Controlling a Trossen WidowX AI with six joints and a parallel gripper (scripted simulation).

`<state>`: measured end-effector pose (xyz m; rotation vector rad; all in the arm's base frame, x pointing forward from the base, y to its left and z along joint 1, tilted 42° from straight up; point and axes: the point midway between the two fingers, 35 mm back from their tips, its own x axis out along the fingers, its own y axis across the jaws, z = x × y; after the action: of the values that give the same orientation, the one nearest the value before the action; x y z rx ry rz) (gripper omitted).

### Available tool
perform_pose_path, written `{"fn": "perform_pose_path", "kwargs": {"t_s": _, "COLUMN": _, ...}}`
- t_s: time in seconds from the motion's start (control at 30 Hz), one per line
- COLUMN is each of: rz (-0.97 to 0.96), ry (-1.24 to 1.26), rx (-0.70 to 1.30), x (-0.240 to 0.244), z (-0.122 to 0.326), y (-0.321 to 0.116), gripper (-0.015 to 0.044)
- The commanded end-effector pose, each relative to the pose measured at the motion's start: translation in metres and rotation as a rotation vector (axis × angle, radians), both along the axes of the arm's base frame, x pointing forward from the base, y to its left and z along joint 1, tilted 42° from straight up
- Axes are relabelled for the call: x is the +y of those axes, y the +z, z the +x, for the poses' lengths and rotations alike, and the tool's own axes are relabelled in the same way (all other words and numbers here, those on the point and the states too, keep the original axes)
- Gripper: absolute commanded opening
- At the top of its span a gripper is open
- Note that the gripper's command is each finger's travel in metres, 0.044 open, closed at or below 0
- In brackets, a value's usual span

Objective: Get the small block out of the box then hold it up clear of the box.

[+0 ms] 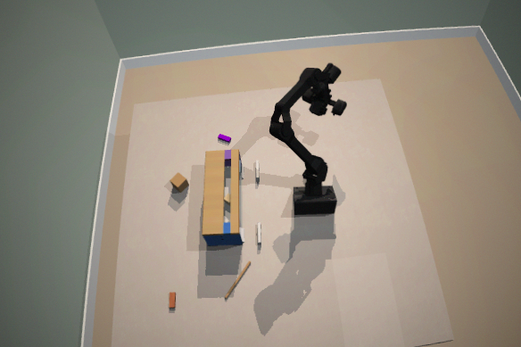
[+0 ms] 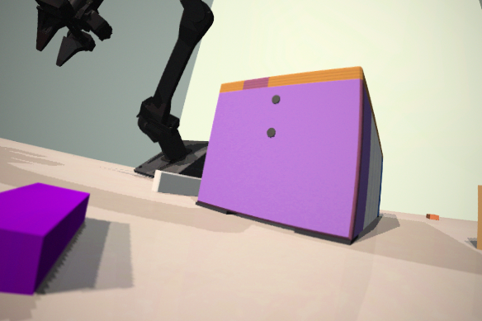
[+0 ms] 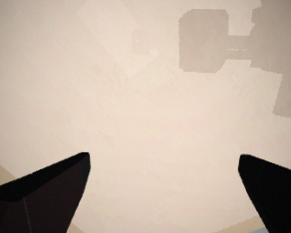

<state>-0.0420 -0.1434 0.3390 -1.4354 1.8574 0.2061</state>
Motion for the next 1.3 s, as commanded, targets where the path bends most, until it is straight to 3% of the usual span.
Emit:
{"fn": "perform_pose_path", "kwargs": {"t_s": 0.0, "rz": 0.001, "ry": 0.004, "rx": 0.001, "x": 0.000, "z": 0.000, "y": 0.000, "gripper": 0.0400}}
{"fn": "perform_pose_path", "kwargs": {"t_s": 0.73, "rz": 0.131, "ry": 0.855, "rx": 0.323, "x": -0.057, "z": 0.081, "y": -0.030, "gripper": 0.0400}}
{"fn": "perform_pose_path", "kwargs": {"t_s": 1.27, "rz": 0.121, "ry": 1.397, "rx": 0.583, "x": -0.060, "z": 0.170, "y": -0.056, "gripper": 0.0400}}
